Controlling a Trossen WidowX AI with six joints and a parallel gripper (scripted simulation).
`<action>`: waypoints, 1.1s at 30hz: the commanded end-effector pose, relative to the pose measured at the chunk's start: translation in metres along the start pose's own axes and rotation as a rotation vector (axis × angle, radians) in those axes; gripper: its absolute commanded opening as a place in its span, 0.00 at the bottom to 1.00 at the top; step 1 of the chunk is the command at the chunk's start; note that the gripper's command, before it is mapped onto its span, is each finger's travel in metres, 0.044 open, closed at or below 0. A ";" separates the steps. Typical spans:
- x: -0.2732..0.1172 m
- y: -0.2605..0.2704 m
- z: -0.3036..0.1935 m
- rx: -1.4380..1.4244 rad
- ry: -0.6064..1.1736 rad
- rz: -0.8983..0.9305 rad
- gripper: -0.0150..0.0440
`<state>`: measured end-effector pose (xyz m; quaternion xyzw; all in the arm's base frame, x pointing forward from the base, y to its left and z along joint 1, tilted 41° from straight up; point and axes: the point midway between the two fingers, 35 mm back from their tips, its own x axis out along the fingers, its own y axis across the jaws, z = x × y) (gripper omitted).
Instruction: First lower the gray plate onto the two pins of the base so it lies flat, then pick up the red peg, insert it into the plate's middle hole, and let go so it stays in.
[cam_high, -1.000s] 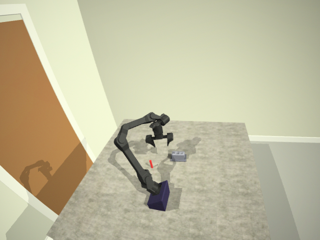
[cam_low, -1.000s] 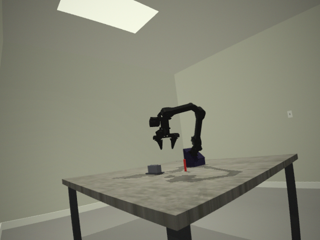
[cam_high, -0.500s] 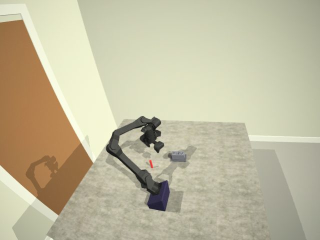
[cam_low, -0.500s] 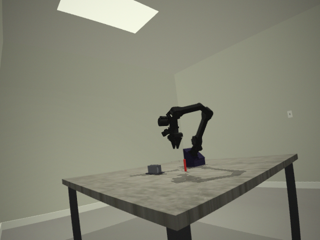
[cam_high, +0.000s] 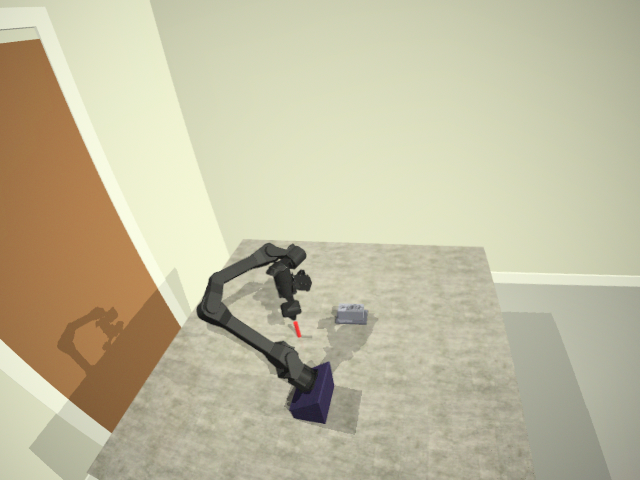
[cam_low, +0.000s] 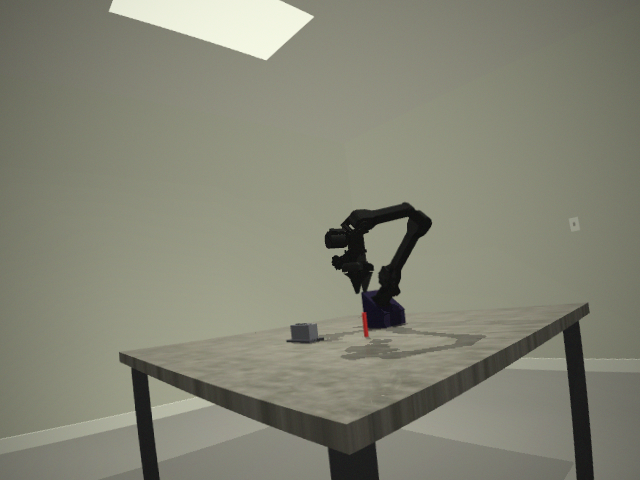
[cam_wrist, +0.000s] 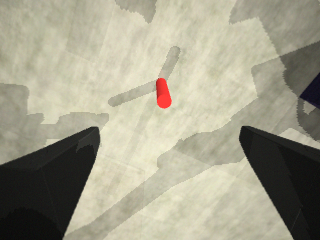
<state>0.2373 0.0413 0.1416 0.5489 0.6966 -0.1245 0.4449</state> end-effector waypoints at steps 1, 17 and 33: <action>0.001 0.001 0.001 0.029 0.007 -0.001 1.00; 0.052 0.001 -0.001 0.029 0.008 0.000 1.00; 0.077 0.002 0.000 0.028 0.007 0.000 1.00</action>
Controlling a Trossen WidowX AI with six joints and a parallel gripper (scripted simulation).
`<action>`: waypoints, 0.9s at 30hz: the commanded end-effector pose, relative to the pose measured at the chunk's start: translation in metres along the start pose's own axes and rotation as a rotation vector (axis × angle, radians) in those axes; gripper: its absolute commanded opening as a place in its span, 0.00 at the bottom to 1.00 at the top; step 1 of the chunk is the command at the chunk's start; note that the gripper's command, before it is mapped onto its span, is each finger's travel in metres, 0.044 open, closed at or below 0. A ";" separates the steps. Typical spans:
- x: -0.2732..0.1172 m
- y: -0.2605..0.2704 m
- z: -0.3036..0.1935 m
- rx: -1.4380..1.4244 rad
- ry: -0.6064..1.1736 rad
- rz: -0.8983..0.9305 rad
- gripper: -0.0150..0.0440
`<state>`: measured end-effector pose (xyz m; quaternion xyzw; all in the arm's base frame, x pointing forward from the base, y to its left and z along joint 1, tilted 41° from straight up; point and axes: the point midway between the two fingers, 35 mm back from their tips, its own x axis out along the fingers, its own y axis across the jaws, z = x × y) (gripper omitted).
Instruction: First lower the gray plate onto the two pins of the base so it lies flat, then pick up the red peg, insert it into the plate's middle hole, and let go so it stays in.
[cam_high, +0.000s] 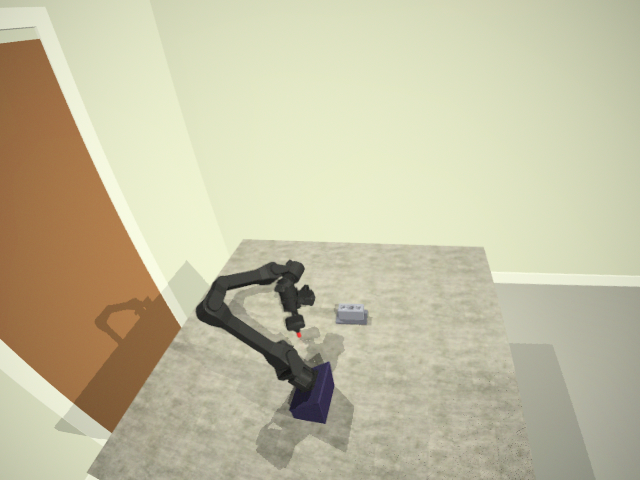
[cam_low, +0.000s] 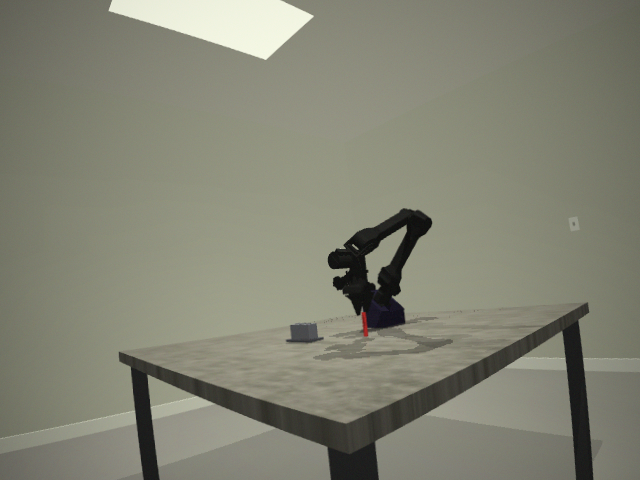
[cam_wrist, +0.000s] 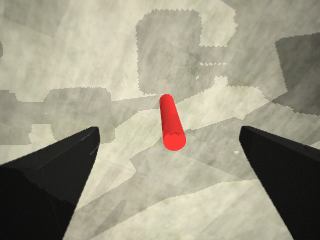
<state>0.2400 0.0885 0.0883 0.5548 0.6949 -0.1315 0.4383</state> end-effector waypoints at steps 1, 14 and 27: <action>0.008 -0.001 -0.001 0.006 0.005 -0.002 1.00; 0.029 -0.002 -0.002 0.006 0.008 -0.001 1.00; 0.034 -0.002 -0.003 0.006 0.009 0.000 0.64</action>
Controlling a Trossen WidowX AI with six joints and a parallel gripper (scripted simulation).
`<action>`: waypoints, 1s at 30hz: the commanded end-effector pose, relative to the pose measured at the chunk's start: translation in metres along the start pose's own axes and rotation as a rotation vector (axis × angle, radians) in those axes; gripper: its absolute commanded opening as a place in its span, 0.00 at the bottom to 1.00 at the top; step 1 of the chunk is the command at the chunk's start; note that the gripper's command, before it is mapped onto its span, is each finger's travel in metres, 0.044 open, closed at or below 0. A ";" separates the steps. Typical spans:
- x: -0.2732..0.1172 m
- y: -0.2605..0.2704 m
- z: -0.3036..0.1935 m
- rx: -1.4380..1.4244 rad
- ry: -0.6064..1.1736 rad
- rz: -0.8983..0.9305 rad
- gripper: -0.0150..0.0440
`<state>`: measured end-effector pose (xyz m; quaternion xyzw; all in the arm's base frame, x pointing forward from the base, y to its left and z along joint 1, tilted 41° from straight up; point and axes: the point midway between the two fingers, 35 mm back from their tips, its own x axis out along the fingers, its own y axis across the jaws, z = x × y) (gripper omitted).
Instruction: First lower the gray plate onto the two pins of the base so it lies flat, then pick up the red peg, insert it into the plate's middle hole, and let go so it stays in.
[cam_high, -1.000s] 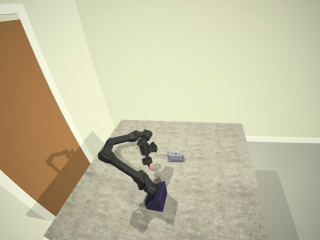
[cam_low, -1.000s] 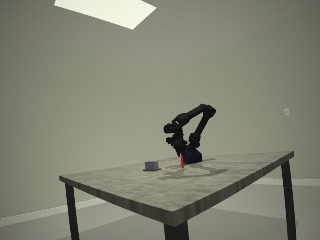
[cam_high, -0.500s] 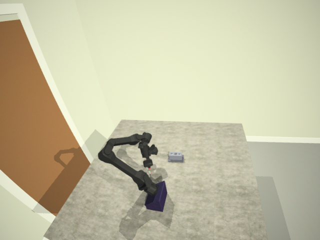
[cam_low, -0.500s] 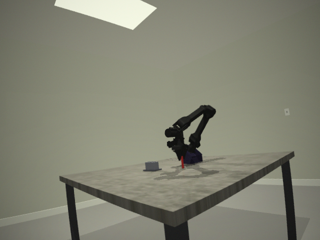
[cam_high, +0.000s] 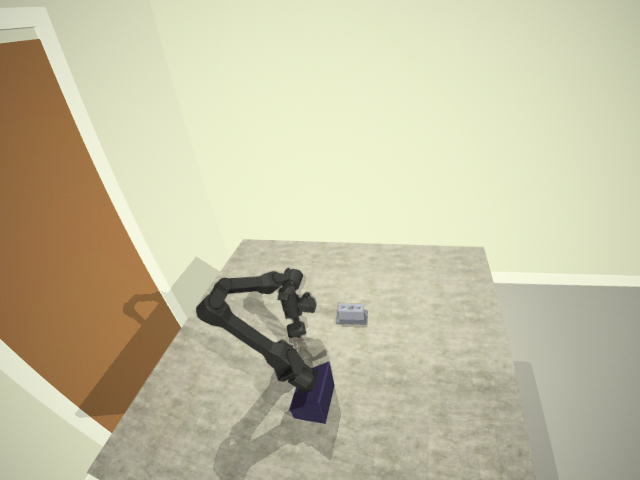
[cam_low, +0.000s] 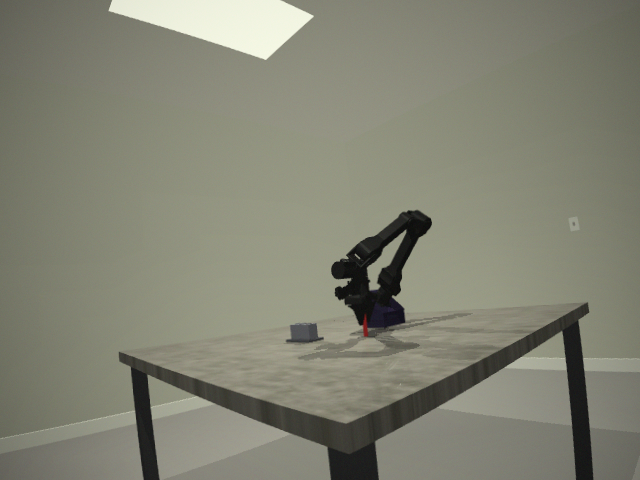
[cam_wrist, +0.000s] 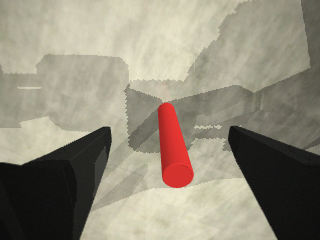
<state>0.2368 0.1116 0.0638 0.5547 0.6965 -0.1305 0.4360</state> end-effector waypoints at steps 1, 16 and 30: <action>0.001 0.000 0.000 0.005 0.003 0.001 0.60; 0.001 0.000 0.000 0.005 0.003 0.001 0.25; -0.012 0.002 0.002 0.005 -0.001 0.000 0.25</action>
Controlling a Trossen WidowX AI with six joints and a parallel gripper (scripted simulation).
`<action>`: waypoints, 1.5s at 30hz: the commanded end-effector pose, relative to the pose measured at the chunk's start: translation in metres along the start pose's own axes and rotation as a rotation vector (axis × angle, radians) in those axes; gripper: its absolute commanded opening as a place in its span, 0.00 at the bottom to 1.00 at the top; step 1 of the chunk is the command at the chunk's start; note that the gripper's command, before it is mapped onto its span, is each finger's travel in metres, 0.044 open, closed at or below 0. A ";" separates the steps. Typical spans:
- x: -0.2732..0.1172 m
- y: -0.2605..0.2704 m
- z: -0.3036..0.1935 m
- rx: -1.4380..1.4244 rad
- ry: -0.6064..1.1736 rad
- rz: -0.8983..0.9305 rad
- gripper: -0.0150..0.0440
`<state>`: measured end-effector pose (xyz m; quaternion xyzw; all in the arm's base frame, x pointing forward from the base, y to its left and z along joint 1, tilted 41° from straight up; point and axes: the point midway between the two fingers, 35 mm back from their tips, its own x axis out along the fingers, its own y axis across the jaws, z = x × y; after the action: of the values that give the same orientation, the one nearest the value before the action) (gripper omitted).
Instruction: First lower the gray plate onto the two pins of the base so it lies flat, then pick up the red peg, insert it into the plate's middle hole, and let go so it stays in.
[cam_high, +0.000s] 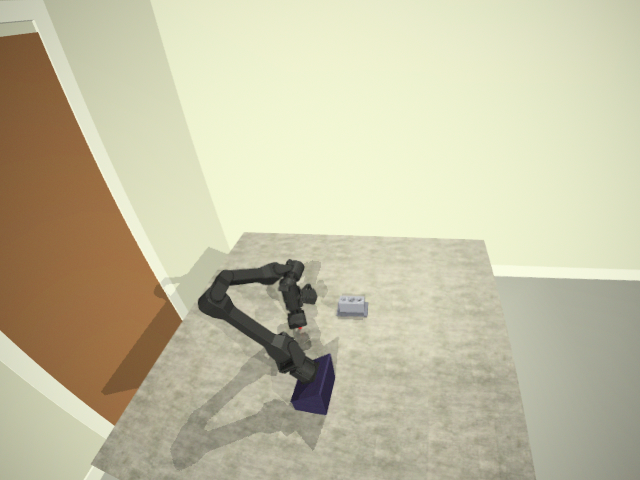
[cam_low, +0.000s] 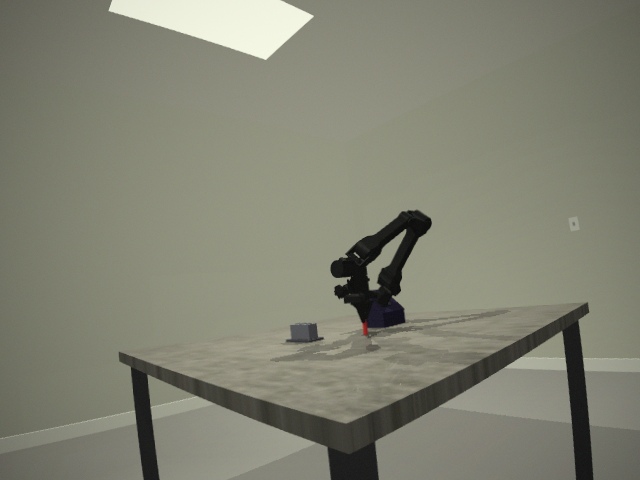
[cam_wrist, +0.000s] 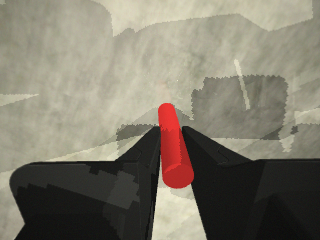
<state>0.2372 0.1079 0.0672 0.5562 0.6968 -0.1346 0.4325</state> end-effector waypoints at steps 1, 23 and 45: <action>-0.010 0.002 0.002 -0.006 -0.003 0.002 0.25; -0.066 0.007 0.006 0.000 -0.006 0.002 0.25; -0.073 0.029 0.063 -0.002 -0.016 0.001 0.25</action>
<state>0.2862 0.0335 0.0984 0.5572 0.6923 -0.1379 0.4373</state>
